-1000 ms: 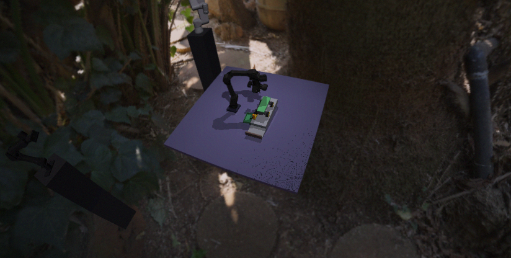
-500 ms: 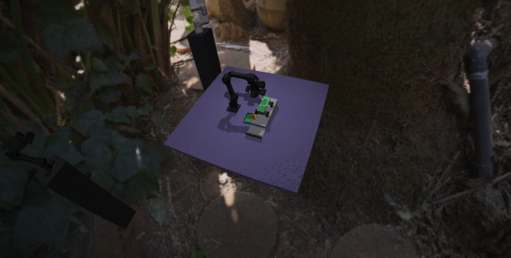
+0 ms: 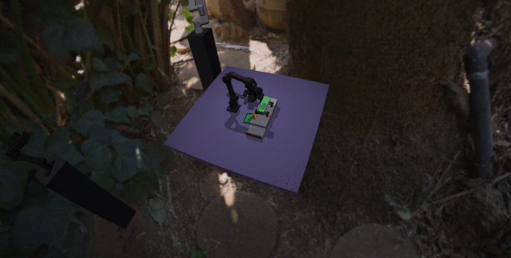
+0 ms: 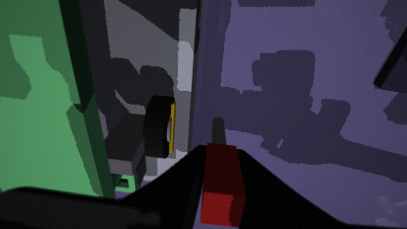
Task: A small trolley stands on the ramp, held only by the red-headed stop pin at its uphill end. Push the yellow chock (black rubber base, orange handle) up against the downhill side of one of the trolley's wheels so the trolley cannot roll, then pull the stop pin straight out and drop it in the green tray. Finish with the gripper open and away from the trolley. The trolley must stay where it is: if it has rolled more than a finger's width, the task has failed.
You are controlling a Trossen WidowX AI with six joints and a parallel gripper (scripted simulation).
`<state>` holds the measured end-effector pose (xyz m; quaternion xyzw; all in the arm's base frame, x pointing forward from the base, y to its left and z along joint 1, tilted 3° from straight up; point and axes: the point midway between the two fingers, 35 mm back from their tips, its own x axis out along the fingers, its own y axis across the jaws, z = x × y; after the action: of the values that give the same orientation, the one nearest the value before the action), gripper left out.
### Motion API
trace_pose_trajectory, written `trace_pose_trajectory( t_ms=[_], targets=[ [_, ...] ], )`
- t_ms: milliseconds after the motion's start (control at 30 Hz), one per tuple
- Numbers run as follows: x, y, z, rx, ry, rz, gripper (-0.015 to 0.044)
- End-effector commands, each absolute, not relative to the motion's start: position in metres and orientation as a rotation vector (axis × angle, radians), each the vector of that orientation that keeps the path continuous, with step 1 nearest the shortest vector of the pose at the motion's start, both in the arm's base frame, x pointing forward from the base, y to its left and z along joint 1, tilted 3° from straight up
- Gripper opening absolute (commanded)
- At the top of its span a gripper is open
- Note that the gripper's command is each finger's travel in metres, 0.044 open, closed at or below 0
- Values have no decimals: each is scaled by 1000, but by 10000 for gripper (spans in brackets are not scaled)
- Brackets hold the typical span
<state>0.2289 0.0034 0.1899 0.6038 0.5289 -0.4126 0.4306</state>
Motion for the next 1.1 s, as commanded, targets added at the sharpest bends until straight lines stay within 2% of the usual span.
trace_pose_trajectory(
  t_ms=[0,1067],
  targets=[
    [228,-10,187,1505,1329,-1028,0],
    [217,-113,169,1498,1325,-1034,0]
  ],
)
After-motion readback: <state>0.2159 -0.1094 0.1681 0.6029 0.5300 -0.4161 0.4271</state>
